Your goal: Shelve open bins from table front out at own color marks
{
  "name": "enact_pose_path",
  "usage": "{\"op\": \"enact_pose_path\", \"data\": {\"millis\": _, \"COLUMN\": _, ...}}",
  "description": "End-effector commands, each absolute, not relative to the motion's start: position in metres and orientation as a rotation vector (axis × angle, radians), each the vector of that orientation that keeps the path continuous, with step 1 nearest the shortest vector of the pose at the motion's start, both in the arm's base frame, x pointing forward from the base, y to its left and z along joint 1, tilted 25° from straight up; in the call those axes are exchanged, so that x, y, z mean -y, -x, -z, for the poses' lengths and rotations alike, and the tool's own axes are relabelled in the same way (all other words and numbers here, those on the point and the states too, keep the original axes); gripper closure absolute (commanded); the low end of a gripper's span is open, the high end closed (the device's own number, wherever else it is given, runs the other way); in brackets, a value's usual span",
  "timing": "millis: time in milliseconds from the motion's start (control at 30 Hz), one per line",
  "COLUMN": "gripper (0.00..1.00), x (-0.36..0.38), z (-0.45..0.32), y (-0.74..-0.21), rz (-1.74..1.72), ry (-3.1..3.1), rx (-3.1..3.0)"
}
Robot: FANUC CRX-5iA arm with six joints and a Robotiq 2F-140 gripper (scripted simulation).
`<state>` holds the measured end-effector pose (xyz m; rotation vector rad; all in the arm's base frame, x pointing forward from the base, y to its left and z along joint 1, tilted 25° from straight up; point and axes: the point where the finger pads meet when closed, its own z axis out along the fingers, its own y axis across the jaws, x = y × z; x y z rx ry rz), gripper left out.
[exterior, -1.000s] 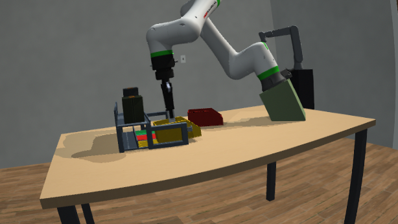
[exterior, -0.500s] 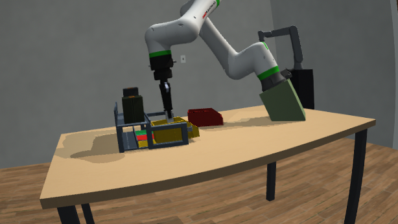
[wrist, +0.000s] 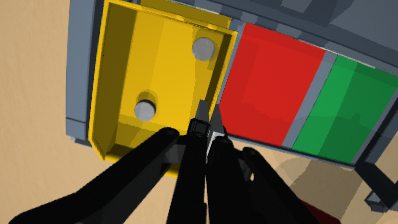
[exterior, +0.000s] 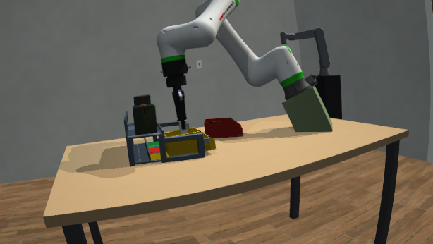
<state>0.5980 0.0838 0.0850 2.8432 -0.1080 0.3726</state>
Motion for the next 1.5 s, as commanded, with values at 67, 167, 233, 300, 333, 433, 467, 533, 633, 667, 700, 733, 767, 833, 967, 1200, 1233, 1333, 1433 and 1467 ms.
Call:
{"op": "enact_pose_path", "data": {"millis": 67, "gripper": 1.00, "x": -0.0840, "z": -0.0854, "y": -0.5985, "rz": -0.374, "ry": -2.843, "rx": 0.108}}
{"op": "enact_pose_path", "data": {"millis": 167, "gripper": 1.00, "x": -0.0840, "z": -0.0854, "y": -0.5985, "rz": -0.374, "ry": -2.843, "rx": 0.108}}
{"op": "enact_pose_path", "data": {"millis": 233, "gripper": 1.00, "x": -0.0840, "z": -0.0854, "y": -0.5986, "rz": -0.374, "ry": -2.843, "rx": 0.108}}
{"op": "enact_pose_path", "data": {"millis": 300, "gripper": 1.00, "x": -0.0840, "z": -0.0854, "y": -0.5986, "rz": -0.374, "ry": -2.843, "rx": 0.108}}
{"op": "enact_pose_path", "data": {"millis": 333, "gripper": 1.00, "x": -0.0840, "z": -0.0854, "y": -0.5986, "rz": -0.374, "ry": -2.843, "rx": 0.108}}
{"op": "enact_pose_path", "data": {"millis": 433, "gripper": 1.00, "x": -0.0840, "z": -0.0854, "y": -0.5986, "rz": -0.374, "ry": -2.843, "rx": 0.108}}
{"op": "enact_pose_path", "data": {"millis": 467, "gripper": 1.00, "x": -0.0840, "z": -0.0854, "y": -0.5986, "rz": -0.374, "ry": -2.843, "rx": 0.108}}
{"op": "enact_pose_path", "data": {"millis": 533, "gripper": 1.00, "x": -0.0840, "z": -0.0854, "y": -0.5986, "rz": -0.374, "ry": -2.843, "rx": 0.108}}
{"op": "enact_pose_path", "data": {"millis": 633, "gripper": 1.00, "x": -0.0840, "z": -0.0854, "y": -0.5986, "rz": -0.374, "ry": -2.843, "rx": 0.108}}
{"op": "enact_pose_path", "data": {"millis": 667, "gripper": 1.00, "x": -0.0840, "z": -0.0854, "y": -0.5986, "rz": -0.374, "ry": -2.843, "rx": 0.108}}
{"op": "enact_pose_path", "data": {"millis": 700, "gripper": 1.00, "x": -0.0840, "z": -0.0854, "y": -0.5985, "rz": -0.374, "ry": -2.843, "rx": 0.108}}
{"op": "enact_pose_path", "data": {"millis": 733, "gripper": 1.00, "x": -0.0840, "z": -0.0854, "y": -0.5985, "rz": -0.374, "ry": -2.843, "rx": 0.108}}
{"op": "enact_pose_path", "data": {"millis": 767, "gripper": 1.00, "x": -0.0840, "z": -0.0854, "y": -0.5985, "rz": -0.374, "ry": -2.843, "rx": 0.108}}
{"op": "enact_pose_path", "data": {"millis": 833, "gripper": 1.00, "x": -0.0839, "z": -0.0853, "y": -0.5985, "rz": -0.375, "ry": -2.843, "rx": 0.108}}
{"op": "enact_pose_path", "data": {"millis": 967, "gripper": 1.00, "x": -0.0838, "z": -0.0850, "y": -0.5985, "rz": -0.381, "ry": -2.842, "rx": 0.107}}
{"op": "enact_pose_path", "data": {"millis": 1200, "gripper": 1.00, "x": -0.0835, "z": -0.0840, "y": -0.5983, "rz": -0.398, "ry": -2.839, "rx": 0.105}}
{"op": "enact_pose_path", "data": {"millis": 1233, "gripper": 1.00, "x": -0.0835, "z": -0.0838, "y": -0.5983, "rz": -0.400, "ry": -2.839, "rx": 0.104}}
{"op": "enact_pose_path", "data": {"millis": 1333, "gripper": 1.00, "x": -0.0835, "z": -0.0837, "y": -0.5983, "rz": -0.403, "ry": -2.838, "rx": 0.104}}
{"op": "enact_pose_path", "data": {"millis": 1433, "gripper": 1.00, "x": -0.0834, "z": -0.0833, "y": -0.5982, "rz": -0.410, "ry": -2.837, "rx": 0.103}}
{"op": "enact_pose_path", "data": {"millis": 1467, "gripper": 1.00, "x": -0.0834, "z": -0.0832, "y": -0.5981, "rz": -0.411, "ry": -2.837, "rx": 0.103}}
